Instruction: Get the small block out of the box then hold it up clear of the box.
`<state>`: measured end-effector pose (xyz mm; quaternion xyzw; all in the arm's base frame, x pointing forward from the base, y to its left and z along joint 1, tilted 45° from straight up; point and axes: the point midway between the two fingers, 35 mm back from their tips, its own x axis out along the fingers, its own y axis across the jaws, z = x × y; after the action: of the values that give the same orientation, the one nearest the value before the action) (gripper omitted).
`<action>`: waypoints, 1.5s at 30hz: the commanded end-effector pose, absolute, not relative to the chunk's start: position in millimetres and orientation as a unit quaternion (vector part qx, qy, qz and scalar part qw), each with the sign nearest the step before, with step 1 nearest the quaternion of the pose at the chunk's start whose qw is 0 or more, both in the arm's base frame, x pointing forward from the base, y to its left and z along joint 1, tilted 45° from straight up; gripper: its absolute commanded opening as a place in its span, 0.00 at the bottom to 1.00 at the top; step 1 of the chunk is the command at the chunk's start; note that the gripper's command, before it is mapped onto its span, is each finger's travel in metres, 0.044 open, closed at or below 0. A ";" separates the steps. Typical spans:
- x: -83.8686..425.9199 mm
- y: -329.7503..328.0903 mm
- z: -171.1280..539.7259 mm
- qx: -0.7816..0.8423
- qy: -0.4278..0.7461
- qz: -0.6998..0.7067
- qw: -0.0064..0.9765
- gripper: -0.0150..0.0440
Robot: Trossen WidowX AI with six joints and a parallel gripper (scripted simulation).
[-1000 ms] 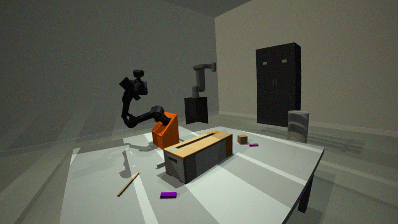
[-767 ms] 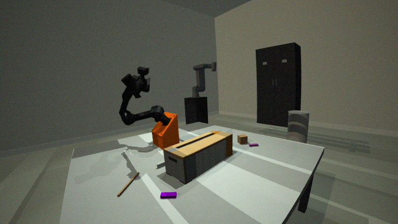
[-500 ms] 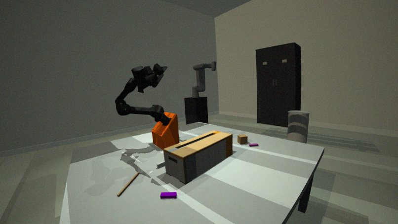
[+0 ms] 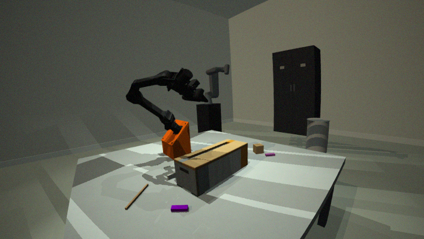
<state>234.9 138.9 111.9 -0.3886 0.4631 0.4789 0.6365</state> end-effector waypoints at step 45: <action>292.9 -24.7 -40.7 -0.660 0.714 0.187 0.137 0.93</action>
<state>295.3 -19.5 -36.0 -0.6589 0.7146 0.1855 0.1438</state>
